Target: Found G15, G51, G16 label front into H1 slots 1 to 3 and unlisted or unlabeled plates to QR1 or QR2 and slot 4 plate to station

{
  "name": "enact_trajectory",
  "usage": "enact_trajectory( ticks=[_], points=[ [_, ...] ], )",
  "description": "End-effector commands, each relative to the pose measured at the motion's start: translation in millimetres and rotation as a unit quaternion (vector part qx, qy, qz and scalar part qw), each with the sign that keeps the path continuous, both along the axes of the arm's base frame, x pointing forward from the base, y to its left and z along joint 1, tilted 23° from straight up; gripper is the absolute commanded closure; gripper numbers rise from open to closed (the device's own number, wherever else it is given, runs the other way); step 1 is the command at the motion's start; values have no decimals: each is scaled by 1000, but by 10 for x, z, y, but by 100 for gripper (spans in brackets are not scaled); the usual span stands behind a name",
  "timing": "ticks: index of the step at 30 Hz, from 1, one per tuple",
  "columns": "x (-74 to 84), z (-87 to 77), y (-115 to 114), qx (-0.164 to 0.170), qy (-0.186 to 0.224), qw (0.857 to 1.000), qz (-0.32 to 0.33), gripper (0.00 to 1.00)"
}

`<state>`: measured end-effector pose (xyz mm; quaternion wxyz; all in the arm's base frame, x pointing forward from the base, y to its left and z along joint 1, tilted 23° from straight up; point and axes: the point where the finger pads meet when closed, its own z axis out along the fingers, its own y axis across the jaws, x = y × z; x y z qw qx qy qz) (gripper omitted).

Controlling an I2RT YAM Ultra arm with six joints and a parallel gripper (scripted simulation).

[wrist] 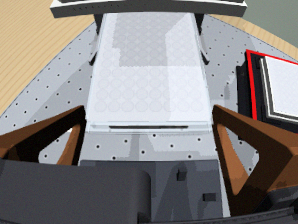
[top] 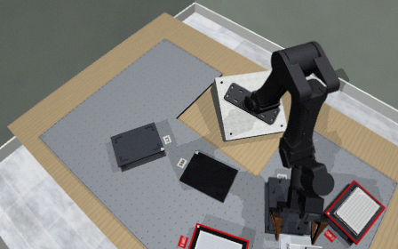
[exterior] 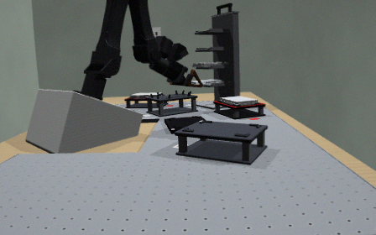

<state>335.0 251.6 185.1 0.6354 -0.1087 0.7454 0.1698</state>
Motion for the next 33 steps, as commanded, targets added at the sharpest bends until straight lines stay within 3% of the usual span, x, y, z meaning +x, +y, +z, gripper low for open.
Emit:
enact_trajectory(
  ticks=[1,4,33],
  points=[
    [4,38,1,3,-4,1000,0,0],
    [-32,95,-21,3,-4,1000,0,0],
    [-427,-70,-163,3,-3,1000,0,0]
  ],
)
